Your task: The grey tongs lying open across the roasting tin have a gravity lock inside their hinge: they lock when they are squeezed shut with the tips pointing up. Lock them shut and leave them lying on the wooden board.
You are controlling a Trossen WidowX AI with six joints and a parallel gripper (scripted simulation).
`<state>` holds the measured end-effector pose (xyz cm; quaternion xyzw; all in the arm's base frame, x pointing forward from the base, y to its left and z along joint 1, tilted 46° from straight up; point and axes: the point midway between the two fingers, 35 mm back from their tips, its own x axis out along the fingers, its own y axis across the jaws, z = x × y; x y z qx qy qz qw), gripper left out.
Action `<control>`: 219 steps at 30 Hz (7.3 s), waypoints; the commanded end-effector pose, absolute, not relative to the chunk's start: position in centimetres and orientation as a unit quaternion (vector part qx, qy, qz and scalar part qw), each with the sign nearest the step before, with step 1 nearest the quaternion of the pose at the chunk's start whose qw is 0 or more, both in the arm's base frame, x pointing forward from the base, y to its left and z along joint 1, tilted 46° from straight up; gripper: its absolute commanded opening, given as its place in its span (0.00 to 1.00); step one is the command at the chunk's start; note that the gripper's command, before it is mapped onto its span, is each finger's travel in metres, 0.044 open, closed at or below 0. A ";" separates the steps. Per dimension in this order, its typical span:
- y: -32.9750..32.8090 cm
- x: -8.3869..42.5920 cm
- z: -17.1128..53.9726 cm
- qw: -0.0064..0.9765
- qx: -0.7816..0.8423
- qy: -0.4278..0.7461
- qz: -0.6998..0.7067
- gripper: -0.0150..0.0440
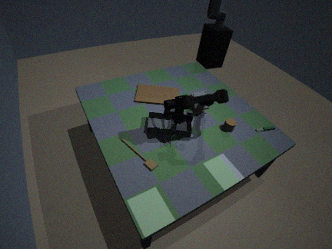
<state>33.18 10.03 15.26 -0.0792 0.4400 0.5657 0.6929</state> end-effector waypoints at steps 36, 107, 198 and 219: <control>8.6 36.4 13.5 0.693 -0.079 0.440 0.566 0.00; 6.6 37.1 15.5 0.675 -0.164 0.369 0.617 1.00; 11.7 36.6 10.5 0.676 -0.165 0.367 0.617 0.45; 11.7 36.6 10.5 0.676 -0.165 0.367 0.617 0.01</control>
